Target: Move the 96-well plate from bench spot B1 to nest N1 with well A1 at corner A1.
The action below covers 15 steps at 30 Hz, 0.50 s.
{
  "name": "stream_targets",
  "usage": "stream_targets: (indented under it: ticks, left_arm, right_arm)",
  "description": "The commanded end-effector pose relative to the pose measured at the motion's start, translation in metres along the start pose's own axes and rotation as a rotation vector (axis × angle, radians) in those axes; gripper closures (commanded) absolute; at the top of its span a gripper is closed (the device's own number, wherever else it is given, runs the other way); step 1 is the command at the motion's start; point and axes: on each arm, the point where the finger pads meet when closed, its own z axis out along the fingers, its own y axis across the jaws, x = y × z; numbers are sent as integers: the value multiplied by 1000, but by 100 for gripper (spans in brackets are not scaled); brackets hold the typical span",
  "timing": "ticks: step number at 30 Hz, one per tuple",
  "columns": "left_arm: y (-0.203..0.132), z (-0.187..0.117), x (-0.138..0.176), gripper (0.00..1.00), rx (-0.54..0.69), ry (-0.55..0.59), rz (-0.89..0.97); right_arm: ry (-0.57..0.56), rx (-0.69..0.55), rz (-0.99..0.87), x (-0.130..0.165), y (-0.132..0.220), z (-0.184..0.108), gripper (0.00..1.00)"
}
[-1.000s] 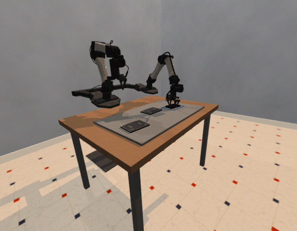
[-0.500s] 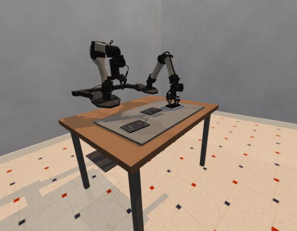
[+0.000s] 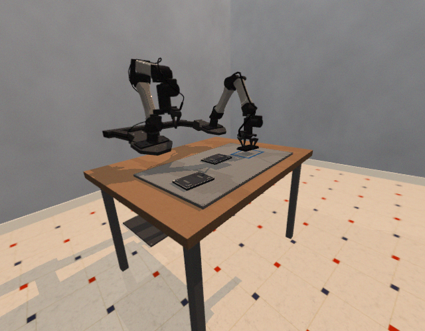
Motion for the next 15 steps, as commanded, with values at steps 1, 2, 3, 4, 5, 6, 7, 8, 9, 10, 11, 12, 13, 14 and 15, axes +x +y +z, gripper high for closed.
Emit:
stream_targets:
  ticks: [1, 2, 3, 4, 5, 6, 7, 8, 9, 10, 11, 12, 13, 14, 15]
  left_arm:
    - [9, -18, -1, 100, -29, 3, -4]
    - [8, -20, -1, 100, -27, 4, -2]
    - [9, -22, -1, 100, -29, 3, -2]
    - [9, -23, -2, 100, -30, 3, -1]
    - [9, -25, -2, 100, -30, 4, -1]
    - [9, -27, -2, 100, -30, 4, -1]
    - [9, -28, -1, 100, -30, 4, -1]
    - [9, -30, -1, 100, -30, 5, -3]
    - [9, -32, 0, 100, -30, 6, -4]
    - [9, -33, 0, 100, -30, 6, -4]
    - [9, -35, 0, 100, -30, 6, -3]
    - [9, -37, -1, 100, -30, 6, -2]
    - [9, -39, -1, 100, -30, 6, -1]
    - [9, -40, -1, 100, -30, 6, -1]
    - [9, -42, -1, 100, -30, 6, -1]
  right_arm:
    - [36, -11, 2, 10, 1, 8, 0]
    - [36, -11, 2, 10, 1, 8, 0]
    - [36, -11, 2, 10, 1, 8, 0]
    - [36, -11, 2, 10, 1, 8, 0]
    - [36, -11, 2, 10, 1, 8, 0]
    - [36, -11, 2, 10, 1, 8, 0]
    - [36, -11, 2, 10, 1, 8, 0]
    - [36, -11, 2, 10, 1, 8, 0]
    - [36, -11, 2, 10, 1, 8, 0]
    - [36, -11, 2, 10, 1, 8, 0]
    - [36, -11, 2, 10, 1, 8, 0]
    - [36, -11, 2, 10, 1, 8, 0]
    - [36, -11, 2, 10, 1, 8, 0]
    - [36, -11, 2, 10, 1, 8, 0]
    - [36, -11, 2, 10, 1, 8, 0]
